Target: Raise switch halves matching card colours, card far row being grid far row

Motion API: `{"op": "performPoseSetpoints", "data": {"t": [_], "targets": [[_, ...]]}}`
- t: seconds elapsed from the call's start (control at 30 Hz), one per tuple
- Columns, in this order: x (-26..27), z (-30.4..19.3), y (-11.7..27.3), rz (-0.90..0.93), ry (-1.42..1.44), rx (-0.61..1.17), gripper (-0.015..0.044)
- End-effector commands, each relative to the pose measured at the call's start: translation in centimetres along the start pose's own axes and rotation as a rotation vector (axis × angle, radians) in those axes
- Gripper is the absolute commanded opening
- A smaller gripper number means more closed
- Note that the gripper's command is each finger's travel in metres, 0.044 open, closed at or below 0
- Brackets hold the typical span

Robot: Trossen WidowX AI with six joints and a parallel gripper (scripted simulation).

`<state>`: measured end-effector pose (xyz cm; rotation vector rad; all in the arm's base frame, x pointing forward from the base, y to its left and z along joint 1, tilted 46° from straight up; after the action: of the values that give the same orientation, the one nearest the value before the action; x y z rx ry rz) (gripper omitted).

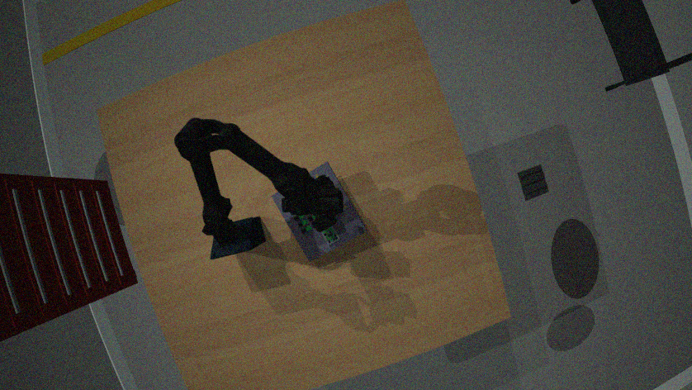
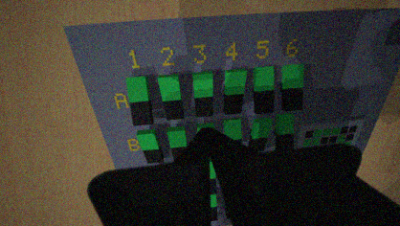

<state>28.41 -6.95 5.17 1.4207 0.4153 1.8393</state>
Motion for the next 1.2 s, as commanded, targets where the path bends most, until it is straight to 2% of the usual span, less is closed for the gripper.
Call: {"op": "performPoseSetpoints", "data": {"t": [0.0,0.7,0.8,0.97,1.17], "targets": [[0.0,-0.1,-0.2,0.005,-0.010,0.003,0.0000],[0.0,-0.1,-0.5,0.005,-0.010,0.003,0.0000],[-0.1,0.0,0.9,-0.002,-0.010,-0.005,0.0000],[-0.1,-0.4,5.6,0.001,-0.013,-0.020,0.0000],[-0.1,-0.7,6.1,0.002,-0.011,-0.021,0.0000]]}}
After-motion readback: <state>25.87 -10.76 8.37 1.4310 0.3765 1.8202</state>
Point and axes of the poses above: the point midway between the two fingers, 35 mm back from their tips, its own y axis back along the fingers, its own x axis across the jaws, z = x × y, the point moved 4 cm from there along y, back along the fingers
